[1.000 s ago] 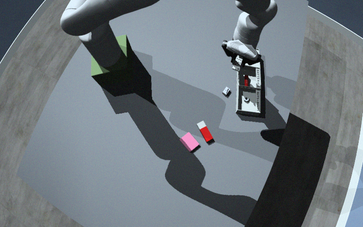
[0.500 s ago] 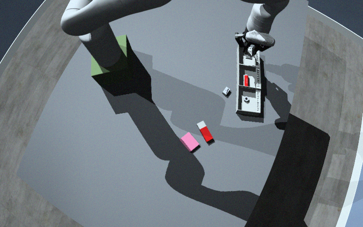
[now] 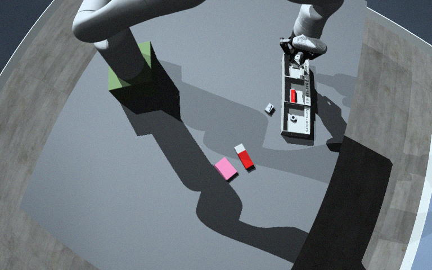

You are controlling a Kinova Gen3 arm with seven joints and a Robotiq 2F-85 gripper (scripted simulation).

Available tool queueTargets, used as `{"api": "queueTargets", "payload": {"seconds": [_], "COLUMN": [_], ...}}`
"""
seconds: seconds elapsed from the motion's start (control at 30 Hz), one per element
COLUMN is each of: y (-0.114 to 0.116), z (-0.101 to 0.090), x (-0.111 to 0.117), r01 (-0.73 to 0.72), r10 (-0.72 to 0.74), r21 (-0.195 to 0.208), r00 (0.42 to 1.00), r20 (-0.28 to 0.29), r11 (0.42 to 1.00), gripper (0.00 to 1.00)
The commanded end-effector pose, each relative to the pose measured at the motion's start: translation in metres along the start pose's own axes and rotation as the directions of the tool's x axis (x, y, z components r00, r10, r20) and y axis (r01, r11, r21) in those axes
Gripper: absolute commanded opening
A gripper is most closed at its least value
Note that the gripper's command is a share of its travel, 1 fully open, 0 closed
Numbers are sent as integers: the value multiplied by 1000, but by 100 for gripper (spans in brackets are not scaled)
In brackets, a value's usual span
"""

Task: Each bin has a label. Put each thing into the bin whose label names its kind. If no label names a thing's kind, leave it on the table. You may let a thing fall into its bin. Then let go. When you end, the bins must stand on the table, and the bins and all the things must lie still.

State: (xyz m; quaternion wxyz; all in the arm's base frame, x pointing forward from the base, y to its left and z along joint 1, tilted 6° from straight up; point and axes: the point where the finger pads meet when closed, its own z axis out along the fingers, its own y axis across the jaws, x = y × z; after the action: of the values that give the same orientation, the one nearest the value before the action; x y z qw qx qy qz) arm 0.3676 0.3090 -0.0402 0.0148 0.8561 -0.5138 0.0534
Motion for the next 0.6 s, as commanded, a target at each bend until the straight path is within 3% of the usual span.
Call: {"api": "queueTargets", "payload": {"seconds": [0.0,0.57], "y": [-1,0], "z": [-1,-1], "x": [3,4], "r01": [3,0], "r10": [-3,0], "r21": [6,3], "r00": [1000,1000], "r20": [0,0], "r11": [1000,1000], "gripper": [21,21]}}
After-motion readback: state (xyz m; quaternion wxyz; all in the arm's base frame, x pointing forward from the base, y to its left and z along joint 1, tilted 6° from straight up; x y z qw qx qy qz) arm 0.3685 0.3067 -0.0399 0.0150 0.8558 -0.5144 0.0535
